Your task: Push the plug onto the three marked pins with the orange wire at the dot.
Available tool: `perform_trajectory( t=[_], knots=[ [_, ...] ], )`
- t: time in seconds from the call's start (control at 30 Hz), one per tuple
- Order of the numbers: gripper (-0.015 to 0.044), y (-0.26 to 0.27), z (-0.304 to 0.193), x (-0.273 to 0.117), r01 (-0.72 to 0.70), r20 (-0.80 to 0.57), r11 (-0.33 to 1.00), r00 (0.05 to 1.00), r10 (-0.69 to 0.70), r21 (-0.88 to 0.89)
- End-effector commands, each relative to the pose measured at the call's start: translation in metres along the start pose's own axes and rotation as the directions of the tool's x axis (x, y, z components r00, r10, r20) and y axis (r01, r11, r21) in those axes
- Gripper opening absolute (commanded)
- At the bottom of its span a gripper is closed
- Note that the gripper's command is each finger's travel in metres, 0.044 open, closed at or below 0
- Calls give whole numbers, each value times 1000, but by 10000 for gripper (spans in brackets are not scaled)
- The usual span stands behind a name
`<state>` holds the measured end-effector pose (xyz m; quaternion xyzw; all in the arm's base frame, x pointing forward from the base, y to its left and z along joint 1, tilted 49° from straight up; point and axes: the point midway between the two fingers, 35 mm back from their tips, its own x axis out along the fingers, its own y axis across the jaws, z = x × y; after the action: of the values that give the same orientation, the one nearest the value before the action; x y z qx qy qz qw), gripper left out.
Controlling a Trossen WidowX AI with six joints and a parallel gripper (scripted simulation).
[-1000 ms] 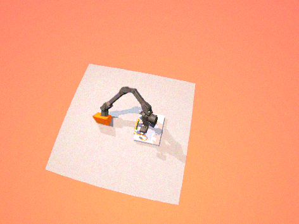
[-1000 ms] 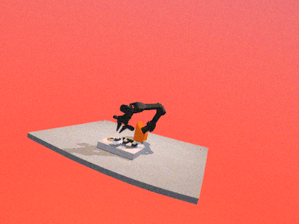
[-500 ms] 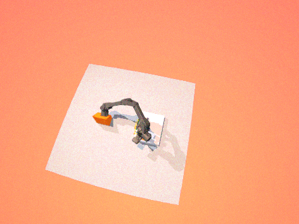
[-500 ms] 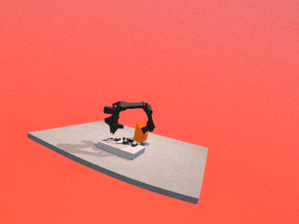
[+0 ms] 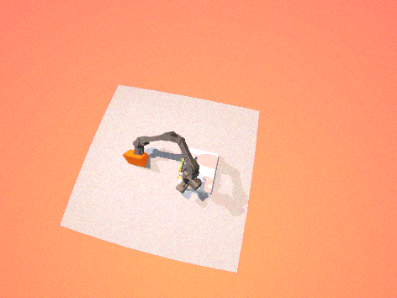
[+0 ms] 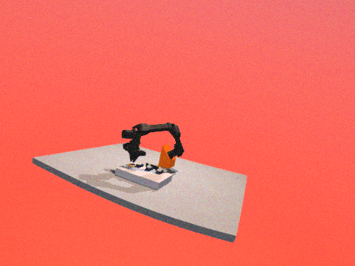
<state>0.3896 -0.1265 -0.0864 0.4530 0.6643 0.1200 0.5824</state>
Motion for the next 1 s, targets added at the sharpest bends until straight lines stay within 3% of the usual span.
perform_trajectory(
  t=[0.0, 0.33, 0.43, 0.63, 0.97],
  knots=[
    [115, -1, -1, 4, -6, 1, 1000, 1000, 6, 10],
    [115, -1, -1, 17, -7, 1, 1000, 1000, 7, 10],
    [36, -1, -1, 17, -7, 1, 1000, 1000, 7, 10],
    [0, -1, -1, 17, -7, 1, 1000, 1000, 7, 10],
    [0, -1, 1, -19, -4, 2, 1000, 1000, 4, 11]
  ],
)
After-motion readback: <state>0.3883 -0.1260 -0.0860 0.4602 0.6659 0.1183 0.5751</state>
